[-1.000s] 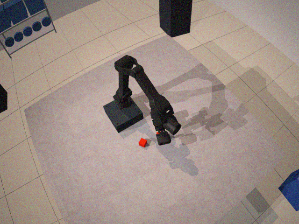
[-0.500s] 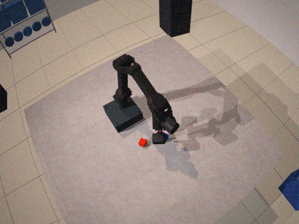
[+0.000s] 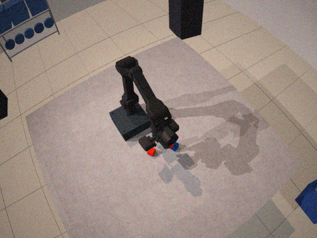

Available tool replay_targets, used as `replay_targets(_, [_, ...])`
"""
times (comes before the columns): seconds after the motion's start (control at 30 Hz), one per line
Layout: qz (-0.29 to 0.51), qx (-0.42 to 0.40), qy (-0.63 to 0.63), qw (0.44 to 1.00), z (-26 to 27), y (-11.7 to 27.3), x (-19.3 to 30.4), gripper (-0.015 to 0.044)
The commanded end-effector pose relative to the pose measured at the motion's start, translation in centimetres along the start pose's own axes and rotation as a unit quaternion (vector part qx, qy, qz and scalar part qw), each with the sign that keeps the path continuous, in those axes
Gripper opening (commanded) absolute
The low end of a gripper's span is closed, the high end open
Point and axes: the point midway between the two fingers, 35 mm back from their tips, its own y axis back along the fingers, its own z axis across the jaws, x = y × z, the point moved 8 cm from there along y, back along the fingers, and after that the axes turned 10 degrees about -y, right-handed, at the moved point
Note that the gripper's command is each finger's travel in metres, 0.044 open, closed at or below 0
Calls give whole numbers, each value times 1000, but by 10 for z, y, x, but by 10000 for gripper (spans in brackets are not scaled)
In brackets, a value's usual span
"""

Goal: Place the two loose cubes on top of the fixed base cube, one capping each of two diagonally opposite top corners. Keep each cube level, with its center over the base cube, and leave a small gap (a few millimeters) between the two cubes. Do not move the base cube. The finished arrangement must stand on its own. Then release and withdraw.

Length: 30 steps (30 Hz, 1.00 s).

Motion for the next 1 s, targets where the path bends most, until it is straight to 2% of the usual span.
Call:
replay_targets(0.0, [0,0,-108,994,-9,5,2,265])
replay_targets(0.2, [0,1,-296,955,-26,12,7,265])
replay_targets(0.43, [0,1,-496,868,-43,20,14,265])
replay_targets(0.67, [0,1,-514,858,-45,19,14,265])
replay_targets(0.9, [0,1,-514,858,-45,-36,14,265])
replay_targets(0.97, [0,1,-514,858,-45,-42,15,265])
